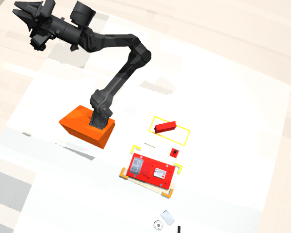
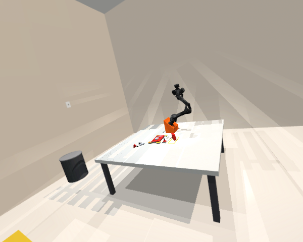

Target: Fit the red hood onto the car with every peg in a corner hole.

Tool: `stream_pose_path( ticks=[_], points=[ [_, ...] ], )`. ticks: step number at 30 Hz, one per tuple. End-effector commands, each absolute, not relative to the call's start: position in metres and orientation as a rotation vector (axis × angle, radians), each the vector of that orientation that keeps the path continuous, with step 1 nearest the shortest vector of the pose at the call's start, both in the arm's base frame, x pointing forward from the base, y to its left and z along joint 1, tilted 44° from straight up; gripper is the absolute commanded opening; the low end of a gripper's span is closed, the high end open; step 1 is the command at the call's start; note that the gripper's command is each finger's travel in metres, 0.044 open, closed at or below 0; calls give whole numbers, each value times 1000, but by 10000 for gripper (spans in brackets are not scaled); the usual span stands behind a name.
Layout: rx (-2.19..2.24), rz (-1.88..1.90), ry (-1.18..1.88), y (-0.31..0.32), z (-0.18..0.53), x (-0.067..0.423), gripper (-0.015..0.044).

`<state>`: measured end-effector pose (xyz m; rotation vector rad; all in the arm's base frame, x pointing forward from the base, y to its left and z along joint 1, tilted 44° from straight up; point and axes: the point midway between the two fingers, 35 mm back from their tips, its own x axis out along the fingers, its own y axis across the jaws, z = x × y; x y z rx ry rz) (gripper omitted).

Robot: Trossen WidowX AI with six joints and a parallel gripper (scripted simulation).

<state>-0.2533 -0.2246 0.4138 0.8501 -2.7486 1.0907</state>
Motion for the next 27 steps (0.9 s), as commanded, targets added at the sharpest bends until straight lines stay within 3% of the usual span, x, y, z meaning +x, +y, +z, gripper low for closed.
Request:
stream_pose_path(
  ticks=[1,9,18,27],
  points=[
    [862,1095,-2752,-227,413,-252,195],
    [1407,1261,-2873,-318,364,-191,0],
    [2085,1360,-3013,-388,299,-74,0],
    [2653,1154,-3128,-396,247,51,0]
  ],
)
